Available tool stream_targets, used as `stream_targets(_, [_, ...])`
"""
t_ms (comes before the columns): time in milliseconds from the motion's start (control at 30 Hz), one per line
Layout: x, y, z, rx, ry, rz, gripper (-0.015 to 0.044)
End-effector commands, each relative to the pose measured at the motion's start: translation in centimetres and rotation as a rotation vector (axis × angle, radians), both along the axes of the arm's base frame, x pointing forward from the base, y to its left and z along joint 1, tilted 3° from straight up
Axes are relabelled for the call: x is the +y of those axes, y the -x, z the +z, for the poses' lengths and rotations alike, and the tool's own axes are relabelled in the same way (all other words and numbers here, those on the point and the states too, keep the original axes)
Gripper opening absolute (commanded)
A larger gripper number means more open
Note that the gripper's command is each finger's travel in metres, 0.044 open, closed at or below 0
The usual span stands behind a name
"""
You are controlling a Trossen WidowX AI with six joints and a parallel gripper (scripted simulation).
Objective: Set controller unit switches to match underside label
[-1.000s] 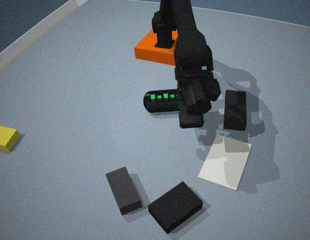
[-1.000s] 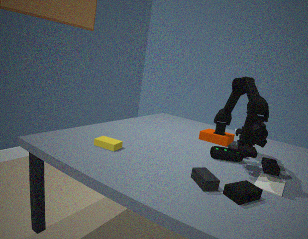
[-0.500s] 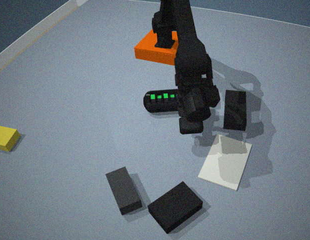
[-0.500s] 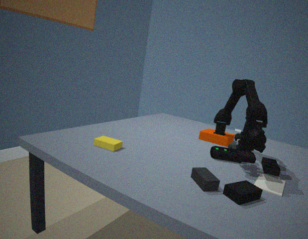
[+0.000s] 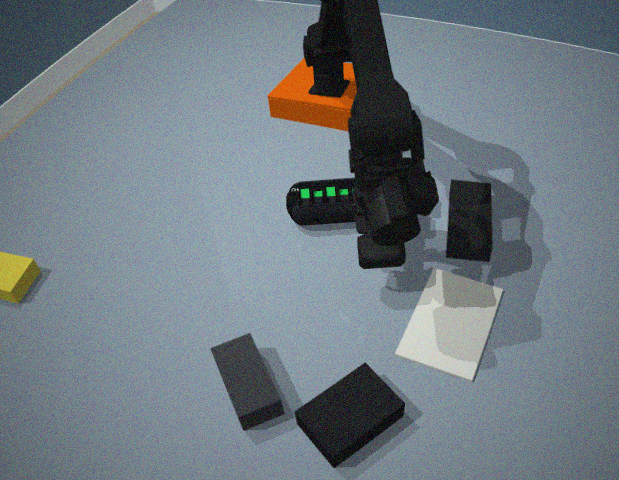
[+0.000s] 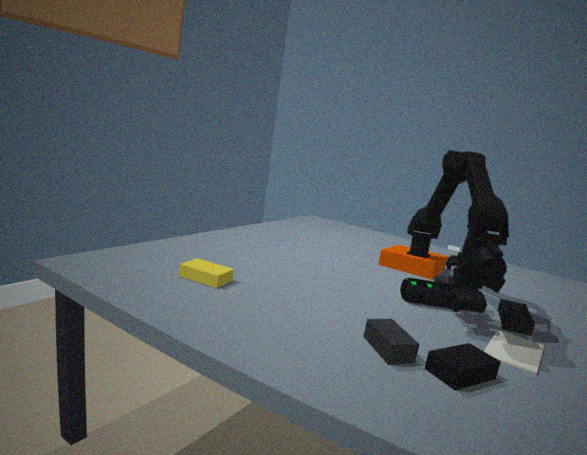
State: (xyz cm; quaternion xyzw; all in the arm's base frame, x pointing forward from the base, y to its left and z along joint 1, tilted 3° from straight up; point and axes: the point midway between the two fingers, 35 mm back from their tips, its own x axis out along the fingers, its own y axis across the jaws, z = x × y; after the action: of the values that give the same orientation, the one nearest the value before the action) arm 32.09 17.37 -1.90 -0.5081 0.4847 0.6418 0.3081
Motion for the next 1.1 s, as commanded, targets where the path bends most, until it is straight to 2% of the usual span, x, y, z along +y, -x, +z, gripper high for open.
stream_targets(0, [-0.2, 0.3, -0.1, 0.004, 0.007, 0.004, 0.0])
stream_targets(1067, [-0.7, 1.7, -0.1, 0.005, 0.007, 0.004, 0.0])
